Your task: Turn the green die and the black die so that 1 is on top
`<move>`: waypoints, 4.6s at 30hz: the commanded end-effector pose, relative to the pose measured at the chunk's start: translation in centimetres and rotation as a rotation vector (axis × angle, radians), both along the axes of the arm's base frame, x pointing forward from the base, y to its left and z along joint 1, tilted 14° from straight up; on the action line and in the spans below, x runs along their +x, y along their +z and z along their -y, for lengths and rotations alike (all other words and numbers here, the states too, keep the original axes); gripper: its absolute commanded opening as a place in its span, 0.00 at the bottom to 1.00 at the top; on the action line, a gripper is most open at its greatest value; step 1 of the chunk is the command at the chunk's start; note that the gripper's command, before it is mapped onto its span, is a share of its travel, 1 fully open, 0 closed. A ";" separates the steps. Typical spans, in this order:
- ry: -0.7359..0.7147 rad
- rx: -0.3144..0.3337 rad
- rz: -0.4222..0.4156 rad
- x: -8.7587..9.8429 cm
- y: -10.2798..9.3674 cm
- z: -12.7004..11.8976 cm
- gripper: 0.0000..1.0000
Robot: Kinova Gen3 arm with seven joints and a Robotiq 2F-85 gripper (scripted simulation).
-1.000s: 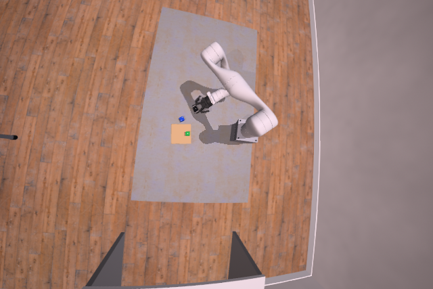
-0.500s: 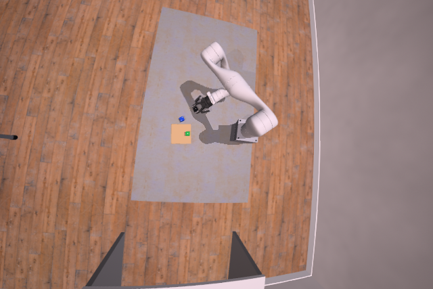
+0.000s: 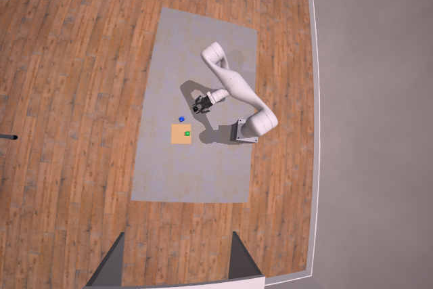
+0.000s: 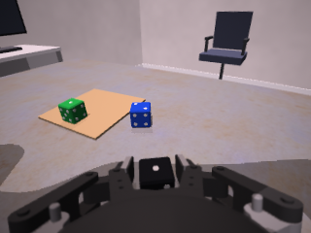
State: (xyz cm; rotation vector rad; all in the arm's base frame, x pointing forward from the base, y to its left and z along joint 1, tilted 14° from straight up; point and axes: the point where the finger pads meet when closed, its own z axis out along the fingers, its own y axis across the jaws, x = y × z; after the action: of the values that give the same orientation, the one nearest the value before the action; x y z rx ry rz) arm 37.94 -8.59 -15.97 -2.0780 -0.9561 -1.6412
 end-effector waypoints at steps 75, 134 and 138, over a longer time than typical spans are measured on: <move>-0.001 -0.003 -0.002 -5.1 7.3 3.3 0.46; -0.162 -0.730 -0.778 -2.4 10.8 0.0 0.46; -0.163 -0.732 -0.780 -2.4 10.8 0.0 0.46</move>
State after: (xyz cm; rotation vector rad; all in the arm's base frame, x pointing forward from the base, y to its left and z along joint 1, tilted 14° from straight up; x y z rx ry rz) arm 35.33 -8.75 -5.34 -2.9591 -1.1851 -0.3750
